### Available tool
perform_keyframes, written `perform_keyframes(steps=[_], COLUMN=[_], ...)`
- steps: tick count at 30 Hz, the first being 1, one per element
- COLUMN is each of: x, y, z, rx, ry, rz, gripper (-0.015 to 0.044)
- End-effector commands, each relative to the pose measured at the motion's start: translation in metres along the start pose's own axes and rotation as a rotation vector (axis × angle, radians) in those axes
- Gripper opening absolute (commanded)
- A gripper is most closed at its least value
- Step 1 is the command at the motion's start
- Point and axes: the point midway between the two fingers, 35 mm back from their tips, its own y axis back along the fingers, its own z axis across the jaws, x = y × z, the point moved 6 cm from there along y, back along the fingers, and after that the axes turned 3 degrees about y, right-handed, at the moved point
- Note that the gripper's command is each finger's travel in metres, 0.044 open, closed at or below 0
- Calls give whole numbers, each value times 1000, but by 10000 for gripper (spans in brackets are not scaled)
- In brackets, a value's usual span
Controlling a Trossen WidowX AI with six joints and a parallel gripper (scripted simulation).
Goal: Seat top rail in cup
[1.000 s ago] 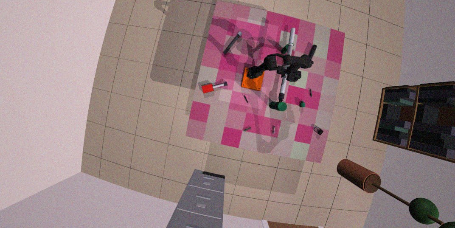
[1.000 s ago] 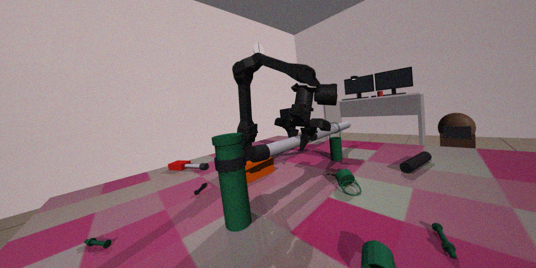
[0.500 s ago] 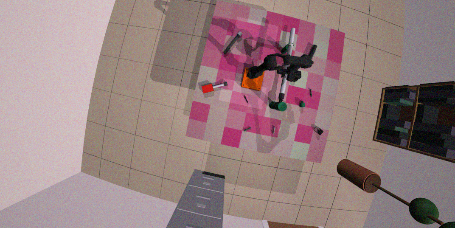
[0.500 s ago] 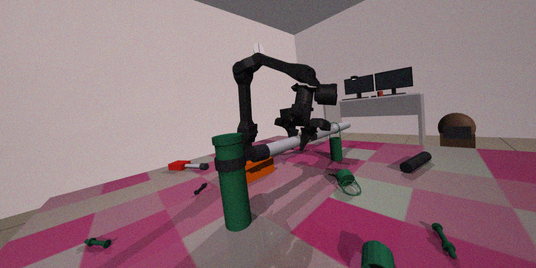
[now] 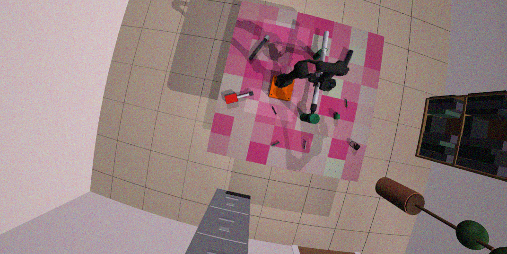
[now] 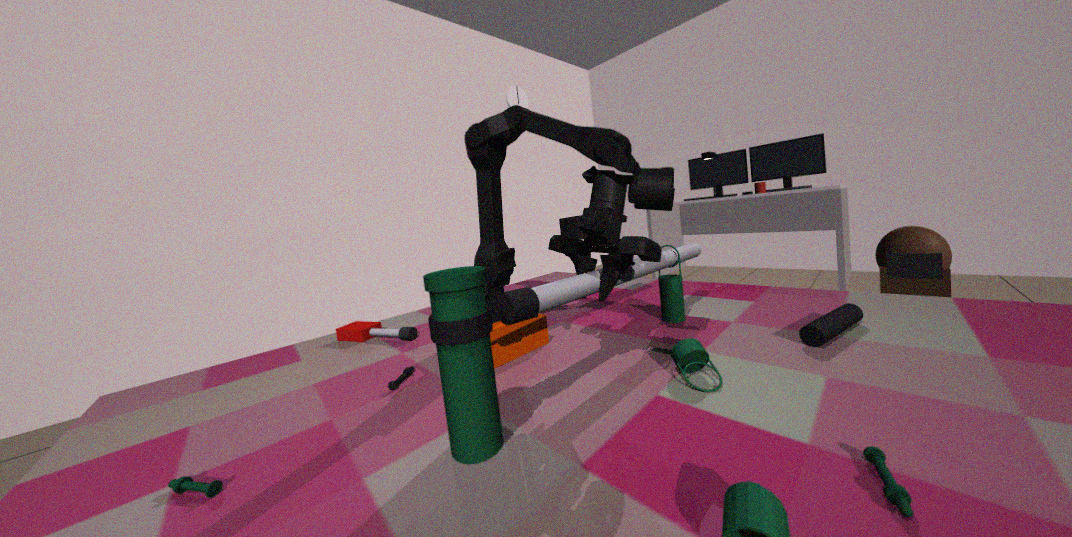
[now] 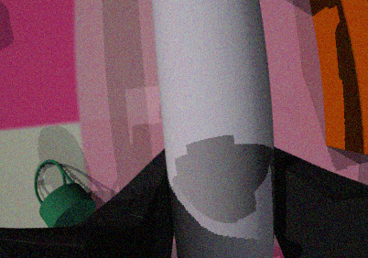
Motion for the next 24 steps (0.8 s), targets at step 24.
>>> perform_keyframes(steps=[24], x=[-4], y=[0], z=[-1], rx=[1], ry=[-1], rz=[-1], gripper=[0])
